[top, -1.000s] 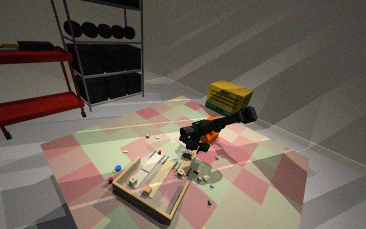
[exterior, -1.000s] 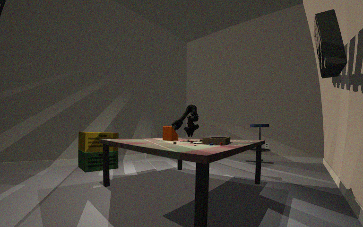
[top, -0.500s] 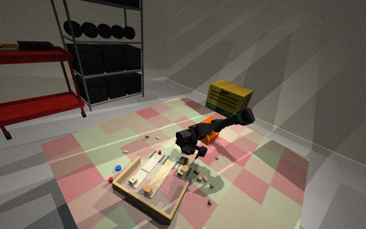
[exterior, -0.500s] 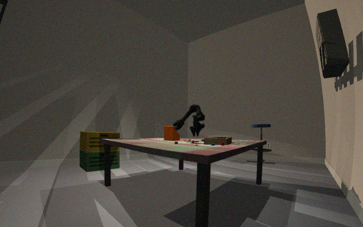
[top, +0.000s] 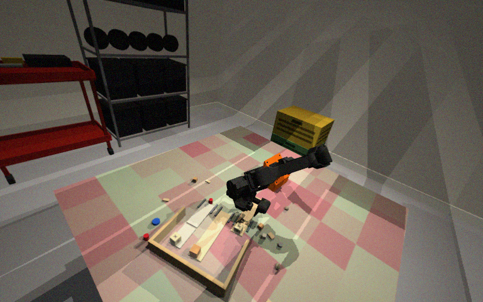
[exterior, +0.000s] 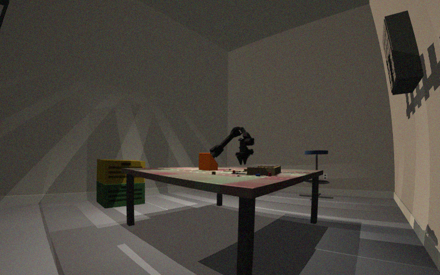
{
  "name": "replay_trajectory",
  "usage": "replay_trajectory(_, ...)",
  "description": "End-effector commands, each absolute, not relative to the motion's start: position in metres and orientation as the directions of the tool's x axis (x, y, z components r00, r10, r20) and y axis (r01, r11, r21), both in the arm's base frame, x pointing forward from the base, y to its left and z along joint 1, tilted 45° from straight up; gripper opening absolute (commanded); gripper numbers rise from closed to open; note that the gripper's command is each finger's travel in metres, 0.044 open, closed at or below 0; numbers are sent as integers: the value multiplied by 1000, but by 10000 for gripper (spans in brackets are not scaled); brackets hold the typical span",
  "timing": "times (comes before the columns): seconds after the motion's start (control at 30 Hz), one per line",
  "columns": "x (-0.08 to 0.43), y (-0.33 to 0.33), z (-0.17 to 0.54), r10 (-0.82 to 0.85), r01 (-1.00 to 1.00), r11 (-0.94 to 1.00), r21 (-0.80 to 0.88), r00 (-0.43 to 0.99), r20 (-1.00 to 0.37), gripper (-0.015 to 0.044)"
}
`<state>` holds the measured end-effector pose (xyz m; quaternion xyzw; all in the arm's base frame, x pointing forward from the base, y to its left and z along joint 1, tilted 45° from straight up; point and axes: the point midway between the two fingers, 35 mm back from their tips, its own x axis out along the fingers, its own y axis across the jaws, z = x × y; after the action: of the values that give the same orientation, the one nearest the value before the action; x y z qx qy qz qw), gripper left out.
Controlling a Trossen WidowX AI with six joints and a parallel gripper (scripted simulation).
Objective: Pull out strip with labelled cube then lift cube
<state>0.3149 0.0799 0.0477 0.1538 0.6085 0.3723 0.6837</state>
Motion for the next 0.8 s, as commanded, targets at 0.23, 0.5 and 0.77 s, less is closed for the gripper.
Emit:
replay_trajectory(0.23, 350, 89, 61, 700, -318, 673, 668, -18, -714, 440)
replay_trajectory(0.5, 373, 96, 71, 701, -319, 672, 668, -18, -713, 440)
replay_trajectory(0.77, 374, 103, 65, 700, -319, 672, 668, -17, -714, 256)
